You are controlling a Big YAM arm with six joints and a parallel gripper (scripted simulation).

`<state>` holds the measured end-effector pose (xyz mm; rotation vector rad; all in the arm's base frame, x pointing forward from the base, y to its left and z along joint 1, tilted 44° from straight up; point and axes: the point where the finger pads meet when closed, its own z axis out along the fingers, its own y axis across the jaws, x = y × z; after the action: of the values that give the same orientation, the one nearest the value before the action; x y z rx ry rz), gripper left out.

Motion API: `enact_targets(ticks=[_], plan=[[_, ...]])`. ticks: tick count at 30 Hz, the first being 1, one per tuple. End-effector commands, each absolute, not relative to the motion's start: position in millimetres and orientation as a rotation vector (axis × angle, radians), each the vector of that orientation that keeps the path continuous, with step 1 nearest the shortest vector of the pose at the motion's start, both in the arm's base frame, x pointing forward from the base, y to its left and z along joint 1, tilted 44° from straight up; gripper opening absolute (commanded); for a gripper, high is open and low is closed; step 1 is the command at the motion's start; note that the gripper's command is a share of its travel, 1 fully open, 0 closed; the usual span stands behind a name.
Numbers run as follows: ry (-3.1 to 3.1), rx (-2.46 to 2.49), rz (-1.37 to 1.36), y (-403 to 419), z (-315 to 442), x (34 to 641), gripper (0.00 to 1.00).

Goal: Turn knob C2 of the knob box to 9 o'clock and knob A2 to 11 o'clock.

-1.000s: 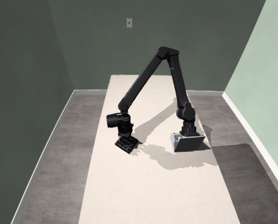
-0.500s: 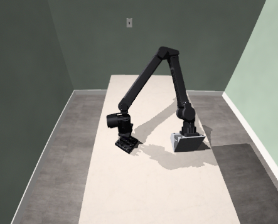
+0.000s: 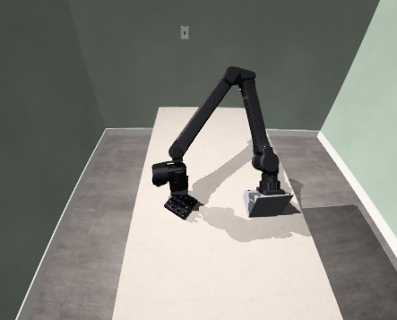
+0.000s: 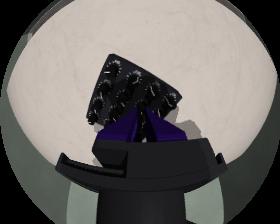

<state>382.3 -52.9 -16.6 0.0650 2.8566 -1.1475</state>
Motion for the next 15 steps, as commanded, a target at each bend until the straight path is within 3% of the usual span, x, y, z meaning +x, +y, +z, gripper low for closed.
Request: enact_targets(ticks=[1,15], plan=[[2.891,-0.112,-1.16,-53.5,-17.8,386.6,0.07],[2.948,-0.591,-1.194,-53.3,-17.8,386.6,0.07]])
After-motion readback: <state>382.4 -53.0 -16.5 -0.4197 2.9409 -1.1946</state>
